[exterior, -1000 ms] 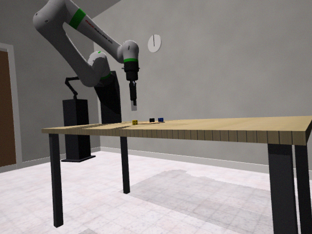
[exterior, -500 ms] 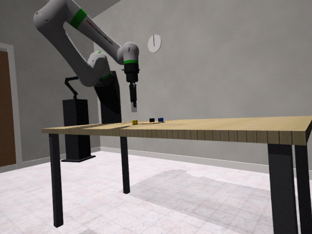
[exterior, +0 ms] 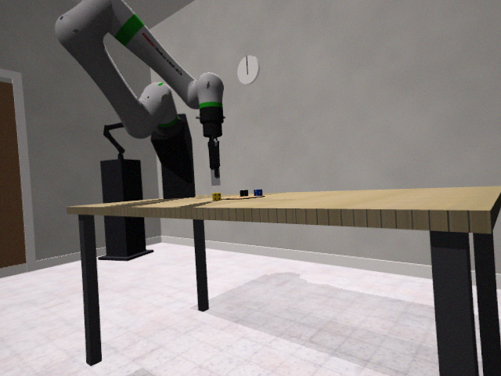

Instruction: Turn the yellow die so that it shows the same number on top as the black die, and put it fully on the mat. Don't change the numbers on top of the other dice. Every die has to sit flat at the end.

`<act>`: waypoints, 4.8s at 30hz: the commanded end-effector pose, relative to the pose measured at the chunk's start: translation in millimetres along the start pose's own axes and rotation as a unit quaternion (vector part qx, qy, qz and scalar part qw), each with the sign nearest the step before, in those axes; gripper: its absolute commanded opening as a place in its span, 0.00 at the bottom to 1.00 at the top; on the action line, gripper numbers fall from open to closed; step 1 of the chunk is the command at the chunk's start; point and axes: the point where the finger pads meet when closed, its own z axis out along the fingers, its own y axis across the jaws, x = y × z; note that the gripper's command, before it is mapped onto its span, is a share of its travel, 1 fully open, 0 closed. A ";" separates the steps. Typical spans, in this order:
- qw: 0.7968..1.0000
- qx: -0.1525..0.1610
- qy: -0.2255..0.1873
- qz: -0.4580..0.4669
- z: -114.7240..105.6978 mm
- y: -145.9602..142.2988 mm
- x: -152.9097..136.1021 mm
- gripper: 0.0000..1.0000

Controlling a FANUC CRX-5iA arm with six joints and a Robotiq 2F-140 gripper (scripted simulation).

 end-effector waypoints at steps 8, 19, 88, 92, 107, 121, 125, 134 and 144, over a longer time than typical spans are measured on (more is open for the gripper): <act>1.000 -0.001 0.000 0.000 13.3 0.3 0.2 0.28; 1.000 -0.001 0.000 0.000 19.8 0.3 0.2 0.28; 1.000 -0.001 0.000 0.000 53.9 0.3 0.2 0.28; 1.000 -0.001 0.000 0.000 56.8 0.3 0.2 0.28; 1.000 -0.001 0.000 0.000 57.1 0.3 0.2 0.28; 1.000 -0.001 0.000 0.000 57.1 0.3 0.2 0.28; 1.000 -0.001 0.000 0.000 57.1 0.3 0.2 0.28; 1.000 -0.001 0.000 0.000 57.1 0.3 0.2 0.16; 1.000 -0.001 0.000 0.000 57.1 0.3 0.2 0.16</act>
